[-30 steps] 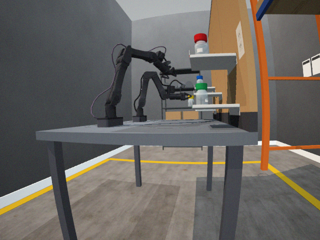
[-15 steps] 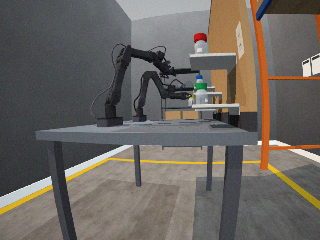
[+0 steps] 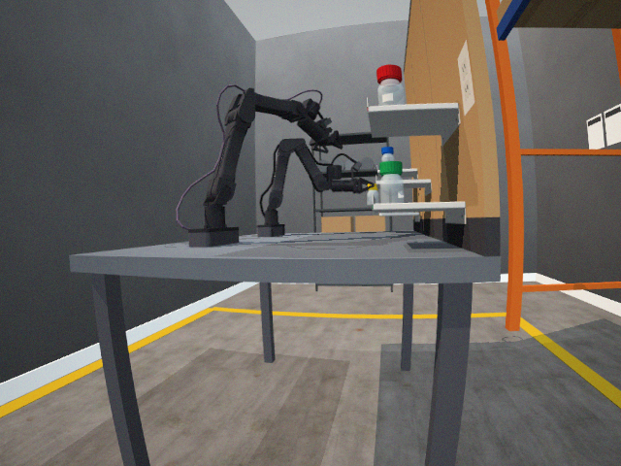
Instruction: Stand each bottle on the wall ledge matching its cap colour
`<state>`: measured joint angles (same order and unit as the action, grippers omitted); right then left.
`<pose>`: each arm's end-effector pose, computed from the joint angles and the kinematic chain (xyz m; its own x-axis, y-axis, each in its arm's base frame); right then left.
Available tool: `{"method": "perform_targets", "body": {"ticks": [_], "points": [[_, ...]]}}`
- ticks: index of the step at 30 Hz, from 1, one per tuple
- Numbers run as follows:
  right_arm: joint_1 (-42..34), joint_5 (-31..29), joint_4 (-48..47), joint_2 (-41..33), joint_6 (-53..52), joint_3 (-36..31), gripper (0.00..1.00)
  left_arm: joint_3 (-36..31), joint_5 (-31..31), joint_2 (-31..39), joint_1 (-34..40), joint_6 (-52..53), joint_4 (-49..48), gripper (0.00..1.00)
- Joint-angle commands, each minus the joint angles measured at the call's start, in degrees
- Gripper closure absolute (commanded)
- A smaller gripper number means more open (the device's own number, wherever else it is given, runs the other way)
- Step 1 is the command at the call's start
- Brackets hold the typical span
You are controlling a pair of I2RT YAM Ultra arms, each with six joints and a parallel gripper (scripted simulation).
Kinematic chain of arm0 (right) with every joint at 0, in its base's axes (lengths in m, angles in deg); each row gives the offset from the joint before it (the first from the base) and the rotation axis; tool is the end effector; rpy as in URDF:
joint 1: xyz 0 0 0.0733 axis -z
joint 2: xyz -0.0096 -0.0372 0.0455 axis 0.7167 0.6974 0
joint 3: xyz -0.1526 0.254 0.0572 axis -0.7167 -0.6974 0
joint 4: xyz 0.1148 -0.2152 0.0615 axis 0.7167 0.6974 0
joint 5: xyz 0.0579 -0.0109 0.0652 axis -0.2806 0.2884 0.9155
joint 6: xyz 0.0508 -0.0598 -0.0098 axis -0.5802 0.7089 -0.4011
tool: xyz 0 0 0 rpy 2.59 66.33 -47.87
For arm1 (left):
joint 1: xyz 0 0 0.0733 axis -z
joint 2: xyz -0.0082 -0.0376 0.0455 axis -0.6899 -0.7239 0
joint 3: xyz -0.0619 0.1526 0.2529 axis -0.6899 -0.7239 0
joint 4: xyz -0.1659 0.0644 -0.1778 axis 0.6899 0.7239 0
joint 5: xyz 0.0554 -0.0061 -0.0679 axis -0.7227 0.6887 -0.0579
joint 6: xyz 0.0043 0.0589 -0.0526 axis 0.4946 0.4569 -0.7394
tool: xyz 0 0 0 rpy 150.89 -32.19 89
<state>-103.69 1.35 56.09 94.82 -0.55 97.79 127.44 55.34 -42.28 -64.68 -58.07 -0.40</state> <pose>0.2426 0.3818 0.4070 -0.2566 -0.4188 -0.8711 -0.8218 0.5689 -0.0314 0.3588 0.1225 0.2251 -0.0162 -0.0216 -0.9996 -0.1383 0.9902 -0.0191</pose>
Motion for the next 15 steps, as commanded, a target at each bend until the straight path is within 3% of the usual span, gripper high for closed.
{"method": "perform_targets", "body": {"ticks": [1, 15], "points": [[0.3, -0.6, -1.5, -0.6, -0.4, 1.7, 0.13, 3.2, -0.9, -1.1, 0.6, -0.4, -1.2, 0.51], [0.3, -0.6, -1.5, -0.6, -0.4, 1.7, 0.13, 16.2, -2.6, -10.5, 2.5, 0.0, 0.6, 0.51]]}}
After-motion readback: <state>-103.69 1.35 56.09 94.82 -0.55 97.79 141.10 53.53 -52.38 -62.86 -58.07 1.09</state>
